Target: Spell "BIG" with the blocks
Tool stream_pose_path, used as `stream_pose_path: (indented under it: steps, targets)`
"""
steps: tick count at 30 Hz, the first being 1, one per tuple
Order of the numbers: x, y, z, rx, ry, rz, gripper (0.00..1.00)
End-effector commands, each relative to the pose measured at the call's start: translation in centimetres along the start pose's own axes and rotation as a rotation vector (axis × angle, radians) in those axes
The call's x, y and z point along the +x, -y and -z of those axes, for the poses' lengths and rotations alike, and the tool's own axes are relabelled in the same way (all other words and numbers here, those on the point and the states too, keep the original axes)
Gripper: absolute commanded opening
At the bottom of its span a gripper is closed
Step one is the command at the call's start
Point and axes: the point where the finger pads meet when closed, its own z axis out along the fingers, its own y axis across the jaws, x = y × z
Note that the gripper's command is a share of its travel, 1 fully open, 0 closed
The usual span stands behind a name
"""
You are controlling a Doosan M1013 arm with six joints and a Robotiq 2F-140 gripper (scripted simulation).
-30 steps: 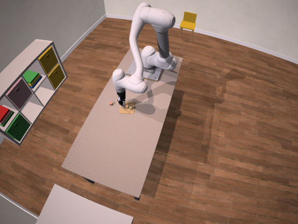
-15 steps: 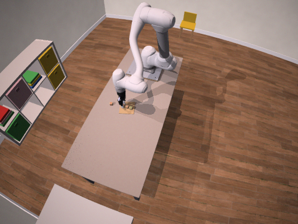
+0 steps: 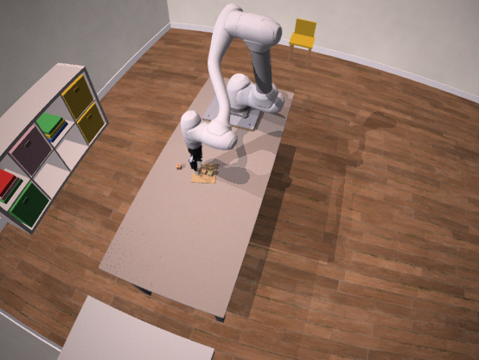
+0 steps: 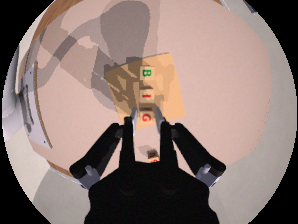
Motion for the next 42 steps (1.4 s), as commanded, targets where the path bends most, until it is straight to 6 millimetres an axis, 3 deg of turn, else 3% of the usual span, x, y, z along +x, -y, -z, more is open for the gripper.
stream_pose_path:
  steps: [1, 12, 25, 33, 34, 42]
  targets:
    - [0.0, 0.0, 0.0, 0.0, 0.0, 0.0, 0.25]
    - [0.0, 0.0, 2.2, 0.0, 0.0, 0.0, 0.25]
    - [0.0, 0.0, 8.4, 0.0, 0.0, 0.0, 0.25]
    - [0.0, 0.0, 9.0, 0.0, 0.0, 0.0, 0.25]
    - [0.0, 0.0, 9.0, 0.0, 0.0, 0.0, 1.0]
    - [0.0, 0.0, 9.0, 0.0, 0.0, 0.0, 1.0]
